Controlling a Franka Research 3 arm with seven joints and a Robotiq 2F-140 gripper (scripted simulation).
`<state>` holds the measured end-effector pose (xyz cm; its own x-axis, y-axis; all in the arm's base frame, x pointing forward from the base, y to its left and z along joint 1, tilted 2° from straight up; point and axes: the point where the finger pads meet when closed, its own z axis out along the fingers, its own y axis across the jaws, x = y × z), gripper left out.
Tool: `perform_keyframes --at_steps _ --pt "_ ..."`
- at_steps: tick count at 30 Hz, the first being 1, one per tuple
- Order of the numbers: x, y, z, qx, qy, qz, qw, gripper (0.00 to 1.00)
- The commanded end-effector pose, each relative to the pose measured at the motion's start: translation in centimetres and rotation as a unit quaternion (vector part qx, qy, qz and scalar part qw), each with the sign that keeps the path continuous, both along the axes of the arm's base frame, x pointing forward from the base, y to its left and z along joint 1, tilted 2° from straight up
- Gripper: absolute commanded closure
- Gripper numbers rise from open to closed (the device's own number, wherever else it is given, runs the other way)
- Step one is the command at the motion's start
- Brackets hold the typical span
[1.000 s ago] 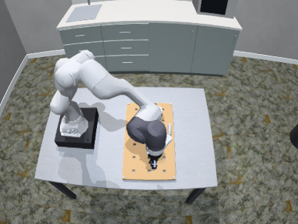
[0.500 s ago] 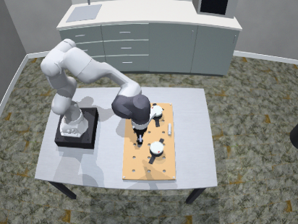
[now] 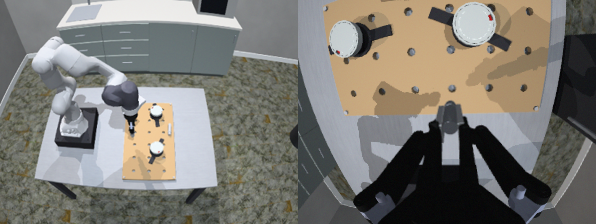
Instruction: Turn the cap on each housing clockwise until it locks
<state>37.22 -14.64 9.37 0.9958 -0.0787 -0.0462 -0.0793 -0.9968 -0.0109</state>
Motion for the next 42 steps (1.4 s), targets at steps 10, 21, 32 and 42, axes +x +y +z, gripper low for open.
perform_keyframes --at_steps 10,21,32,42 --pt "0.4 -0.3 -0.3 -0.009 -0.007 -0.033 0.999 0.90" --pt "0.4 -0.3 -1.2 -0.009 -0.007 -0.033 0.999 0.90" --pt "0.3 -0.3 -2.5 -0.009 -0.007 -0.033 0.999 0.90" --pt "0.3 -0.3 -4.3 -0.009 -0.007 -0.033 0.999 0.90"
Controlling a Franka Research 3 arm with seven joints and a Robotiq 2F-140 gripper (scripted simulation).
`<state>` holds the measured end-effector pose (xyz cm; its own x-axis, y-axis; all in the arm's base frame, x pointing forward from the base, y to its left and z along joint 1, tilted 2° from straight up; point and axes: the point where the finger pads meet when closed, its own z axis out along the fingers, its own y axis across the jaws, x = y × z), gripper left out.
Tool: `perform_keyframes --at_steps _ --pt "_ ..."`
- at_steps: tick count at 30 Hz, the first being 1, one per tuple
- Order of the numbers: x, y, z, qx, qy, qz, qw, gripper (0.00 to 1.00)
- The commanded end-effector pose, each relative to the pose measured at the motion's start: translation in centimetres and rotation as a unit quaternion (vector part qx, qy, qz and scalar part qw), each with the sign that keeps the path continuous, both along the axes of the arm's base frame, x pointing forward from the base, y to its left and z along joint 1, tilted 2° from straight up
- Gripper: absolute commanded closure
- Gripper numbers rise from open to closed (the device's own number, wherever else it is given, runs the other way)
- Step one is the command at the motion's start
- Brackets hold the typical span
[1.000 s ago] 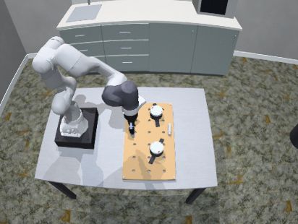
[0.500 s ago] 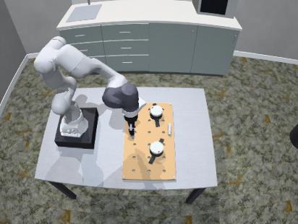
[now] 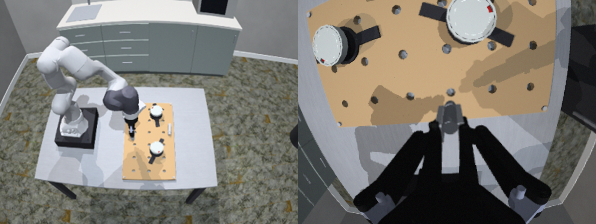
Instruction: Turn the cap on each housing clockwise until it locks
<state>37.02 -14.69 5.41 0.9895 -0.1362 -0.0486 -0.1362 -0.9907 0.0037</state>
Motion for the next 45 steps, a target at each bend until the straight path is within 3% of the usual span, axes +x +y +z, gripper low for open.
perform_keyframes --at_steps 1,19,45 --pt "0.5 -0.2 -0.5 -0.002 -0.009 -0.004 1.000 0.90" --pt "0.4 -0.2 -3.2 -0.002 -0.009 -0.004 1.000 0.90" --pt "0.3 -0.2 -5.7 -0.002 -0.008 -0.004 1.000 0.90"
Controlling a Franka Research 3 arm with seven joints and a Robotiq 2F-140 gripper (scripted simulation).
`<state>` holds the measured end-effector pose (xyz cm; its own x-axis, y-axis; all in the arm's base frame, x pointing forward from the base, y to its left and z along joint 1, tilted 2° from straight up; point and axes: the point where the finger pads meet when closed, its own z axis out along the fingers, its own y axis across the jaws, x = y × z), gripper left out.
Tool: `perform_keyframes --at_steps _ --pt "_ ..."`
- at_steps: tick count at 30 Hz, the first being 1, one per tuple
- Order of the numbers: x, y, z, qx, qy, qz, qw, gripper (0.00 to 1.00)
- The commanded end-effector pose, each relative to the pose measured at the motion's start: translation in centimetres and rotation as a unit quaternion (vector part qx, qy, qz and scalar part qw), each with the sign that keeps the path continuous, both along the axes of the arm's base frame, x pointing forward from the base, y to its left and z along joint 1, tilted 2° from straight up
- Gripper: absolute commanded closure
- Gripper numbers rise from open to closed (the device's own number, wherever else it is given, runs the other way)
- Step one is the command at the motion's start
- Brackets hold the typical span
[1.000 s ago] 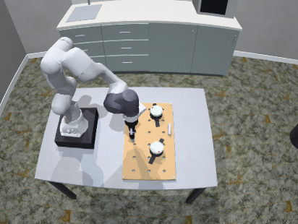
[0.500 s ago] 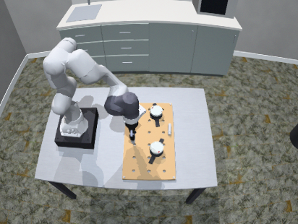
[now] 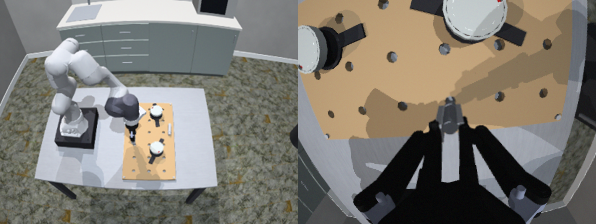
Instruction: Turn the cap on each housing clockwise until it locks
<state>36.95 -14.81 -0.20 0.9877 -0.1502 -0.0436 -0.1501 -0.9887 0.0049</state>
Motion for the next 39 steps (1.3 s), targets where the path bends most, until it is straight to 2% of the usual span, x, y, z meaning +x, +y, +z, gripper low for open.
perform_keyframes --at_steps 1,39 --pt "0.38 -0.10 -0.12 -0.001 -0.006 0.003 1.000 0.90" --pt "0.37 -0.10 -0.51 -0.001 -0.006 0.003 1.000 0.90"
